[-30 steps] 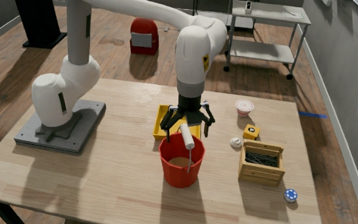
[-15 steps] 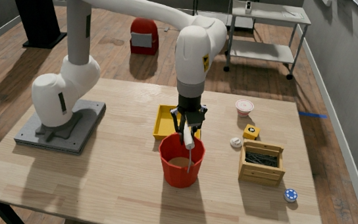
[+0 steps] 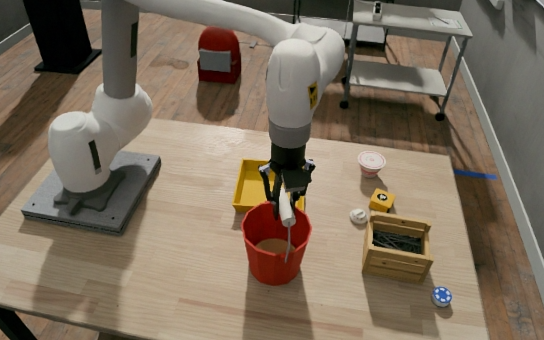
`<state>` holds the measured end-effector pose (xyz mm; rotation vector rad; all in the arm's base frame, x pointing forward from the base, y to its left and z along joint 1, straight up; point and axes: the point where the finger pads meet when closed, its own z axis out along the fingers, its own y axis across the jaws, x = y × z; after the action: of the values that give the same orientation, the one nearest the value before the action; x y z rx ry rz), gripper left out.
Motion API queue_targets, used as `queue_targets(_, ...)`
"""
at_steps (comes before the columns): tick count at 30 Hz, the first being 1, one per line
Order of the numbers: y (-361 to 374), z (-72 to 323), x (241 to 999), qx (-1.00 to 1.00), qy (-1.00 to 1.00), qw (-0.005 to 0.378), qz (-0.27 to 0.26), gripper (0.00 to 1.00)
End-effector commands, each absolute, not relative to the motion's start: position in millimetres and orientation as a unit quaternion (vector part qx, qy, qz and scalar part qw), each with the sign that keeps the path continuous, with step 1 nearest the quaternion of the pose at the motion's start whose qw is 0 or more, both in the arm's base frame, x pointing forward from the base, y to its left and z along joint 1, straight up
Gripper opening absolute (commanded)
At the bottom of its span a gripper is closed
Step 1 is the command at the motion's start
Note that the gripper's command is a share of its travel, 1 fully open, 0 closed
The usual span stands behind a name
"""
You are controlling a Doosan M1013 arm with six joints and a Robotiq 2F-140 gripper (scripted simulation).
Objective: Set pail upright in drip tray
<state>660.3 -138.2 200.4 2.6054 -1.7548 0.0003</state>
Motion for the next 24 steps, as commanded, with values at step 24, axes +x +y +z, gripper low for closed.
queue_targets(24, -138.1, 206.5, 660.6, 0.829, -0.559, 0.0, 0.001, 0.1)
